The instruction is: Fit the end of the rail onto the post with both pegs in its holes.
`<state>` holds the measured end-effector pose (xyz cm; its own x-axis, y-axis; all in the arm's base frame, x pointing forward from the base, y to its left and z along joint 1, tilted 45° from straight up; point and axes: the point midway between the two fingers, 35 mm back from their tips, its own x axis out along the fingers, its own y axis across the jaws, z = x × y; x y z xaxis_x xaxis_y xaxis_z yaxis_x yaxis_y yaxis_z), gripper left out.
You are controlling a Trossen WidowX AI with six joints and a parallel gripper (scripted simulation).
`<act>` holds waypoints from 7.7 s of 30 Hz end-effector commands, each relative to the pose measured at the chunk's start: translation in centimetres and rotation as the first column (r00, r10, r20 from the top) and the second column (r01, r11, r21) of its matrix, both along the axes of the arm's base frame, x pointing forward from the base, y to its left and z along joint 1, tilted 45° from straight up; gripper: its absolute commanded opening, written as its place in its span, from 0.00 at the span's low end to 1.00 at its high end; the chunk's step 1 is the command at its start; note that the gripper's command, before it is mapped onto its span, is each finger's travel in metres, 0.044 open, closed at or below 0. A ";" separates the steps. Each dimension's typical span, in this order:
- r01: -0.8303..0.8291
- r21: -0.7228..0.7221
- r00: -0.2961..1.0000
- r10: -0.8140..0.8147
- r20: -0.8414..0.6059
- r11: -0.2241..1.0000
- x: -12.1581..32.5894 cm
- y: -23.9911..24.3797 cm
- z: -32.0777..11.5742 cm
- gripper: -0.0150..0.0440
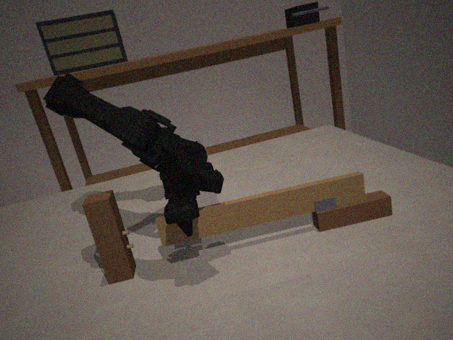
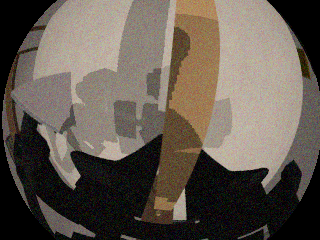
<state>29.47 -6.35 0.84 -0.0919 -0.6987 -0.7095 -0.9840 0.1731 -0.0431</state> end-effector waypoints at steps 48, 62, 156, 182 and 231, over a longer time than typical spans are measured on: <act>-0.001 0.006 1.000 0.001 0.005 1.000 -0.2 -0.4 0.8 0.25; -0.001 0.006 1.000 0.001 0.005 1.000 -0.3 -0.7 1.1 0.25; -0.001 0.005 1.000 0.001 0.005 1.000 -0.7 -2.8 3.1 0.25; -0.001 0.005 1.000 0.001 0.004 1.000 -0.9 -3.4 3.6 0.25; -0.001 0.004 1.000 0.001 0.004 1.000 -1.1 -4.4 4.7 0.25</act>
<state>28.38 -10.73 5.23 -0.0922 -0.6957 -0.7124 -0.9835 0.1756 -0.0442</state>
